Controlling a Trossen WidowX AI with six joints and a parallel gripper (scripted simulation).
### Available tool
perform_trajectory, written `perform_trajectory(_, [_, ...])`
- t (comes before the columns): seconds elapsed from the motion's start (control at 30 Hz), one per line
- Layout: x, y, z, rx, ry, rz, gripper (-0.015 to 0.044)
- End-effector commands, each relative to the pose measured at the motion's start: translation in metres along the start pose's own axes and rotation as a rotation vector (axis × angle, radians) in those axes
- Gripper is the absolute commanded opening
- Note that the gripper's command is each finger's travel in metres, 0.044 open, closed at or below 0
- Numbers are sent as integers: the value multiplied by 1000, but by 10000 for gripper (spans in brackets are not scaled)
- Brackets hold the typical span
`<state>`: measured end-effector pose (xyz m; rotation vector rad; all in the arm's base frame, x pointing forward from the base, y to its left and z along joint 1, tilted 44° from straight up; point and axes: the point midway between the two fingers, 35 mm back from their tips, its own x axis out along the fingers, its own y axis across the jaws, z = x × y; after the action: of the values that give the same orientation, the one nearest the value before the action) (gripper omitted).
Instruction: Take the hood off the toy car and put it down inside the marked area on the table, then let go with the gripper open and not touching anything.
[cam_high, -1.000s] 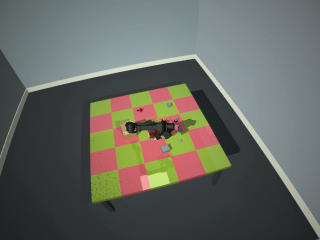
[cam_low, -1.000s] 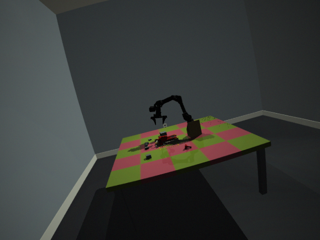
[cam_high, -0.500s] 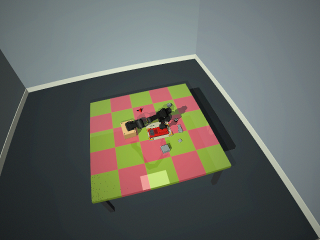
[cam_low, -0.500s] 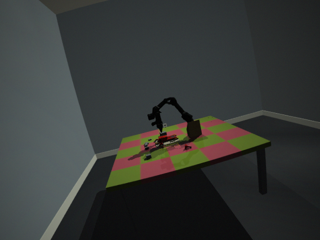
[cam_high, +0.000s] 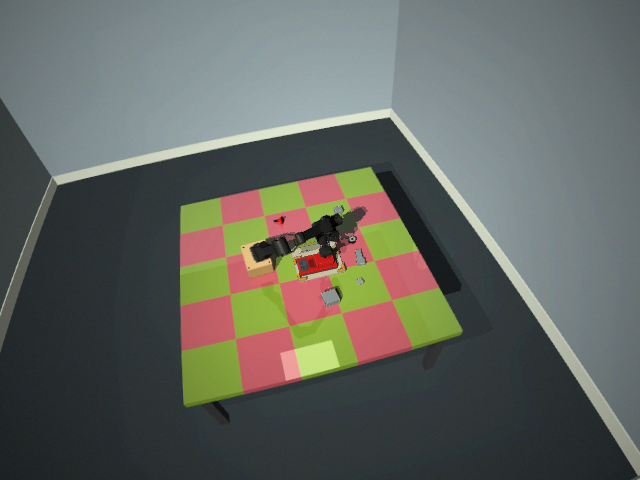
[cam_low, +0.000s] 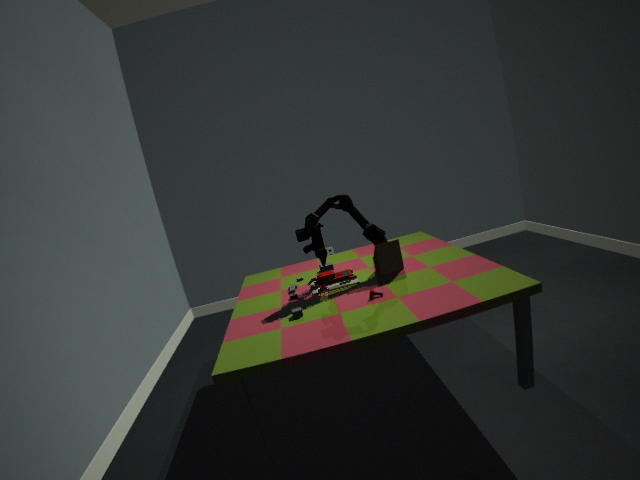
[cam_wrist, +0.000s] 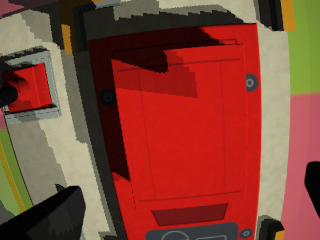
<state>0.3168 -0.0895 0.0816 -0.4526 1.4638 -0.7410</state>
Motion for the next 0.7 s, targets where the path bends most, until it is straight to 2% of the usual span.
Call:
perform_trajectory(0.0, [4,0,0,-4,2,-4,440])
perform_trajectory(0.67, [17,0,0,-4,2,-4,440])
